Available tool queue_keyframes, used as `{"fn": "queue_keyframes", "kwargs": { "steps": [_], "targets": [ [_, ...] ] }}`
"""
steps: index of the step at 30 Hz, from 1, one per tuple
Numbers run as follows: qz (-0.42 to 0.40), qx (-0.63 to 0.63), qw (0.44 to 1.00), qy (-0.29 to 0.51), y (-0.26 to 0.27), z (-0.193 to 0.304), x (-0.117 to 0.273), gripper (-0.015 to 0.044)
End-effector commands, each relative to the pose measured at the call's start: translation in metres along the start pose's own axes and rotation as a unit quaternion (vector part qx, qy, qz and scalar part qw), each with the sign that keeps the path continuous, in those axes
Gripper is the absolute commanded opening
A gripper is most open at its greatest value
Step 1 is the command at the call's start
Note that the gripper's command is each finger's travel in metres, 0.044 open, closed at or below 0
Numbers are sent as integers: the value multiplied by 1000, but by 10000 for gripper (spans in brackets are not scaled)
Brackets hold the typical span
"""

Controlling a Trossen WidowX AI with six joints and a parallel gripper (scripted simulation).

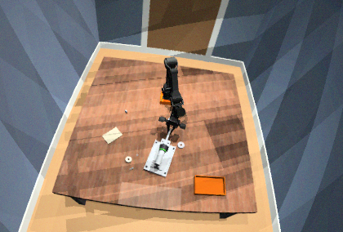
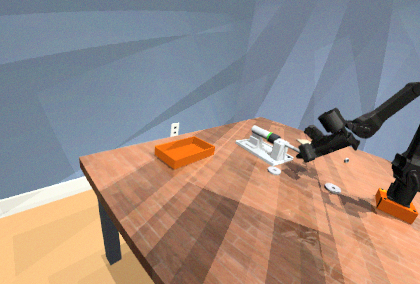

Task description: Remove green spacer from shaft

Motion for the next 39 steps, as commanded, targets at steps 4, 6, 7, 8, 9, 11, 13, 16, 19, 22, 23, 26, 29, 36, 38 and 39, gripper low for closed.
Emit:
{"fn": "queue_keyframes", "kwargs": {
  "steps": [4,6,7,8,9,11,13,16,19,22,23,26,29,36,38,39],
  "targets": [
    [1,-3,1000,0,0,1,1,0],
    [1,-3,1000,0,0,2,1,0],
    [1,-3,1000,0,0,2,1,0],
    [1,-3,1000,0,0,2,1,0],
    [1,-3,1000,0,0,2,1,0],
    [1,-3,1000,0,0,2,1,0],
    [1,-3,1000,0,0,2,2,0],
    [1,-3,1000,0,0,2,2,0],
    [1,-3,1000,0,0,3,2,0],
    [1,-3,1000,0,0,3,2,0],
    [1,-3,1000,0,0,3,3,0],
    [1,-3,1000,0,0,3,3,0],
    [1,-3,1000,0,0,4,3,0],
    [1,-3,1000,1,0,4,4,0],
    [1,-3,1000,1,0,4,4,0],
    [1,-3,1000,1,0,4,4,0]
  ]
}}
Point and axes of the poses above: the point midway between the two fingers, 35 mm back from their tips, its own x axis back along the fingers, its own y axis across the jaws, z = x × y, the point moved 2 cm from there along x, back along the fingers, and after that the axes turned 5 degrees about x, right-handed, at the moved point
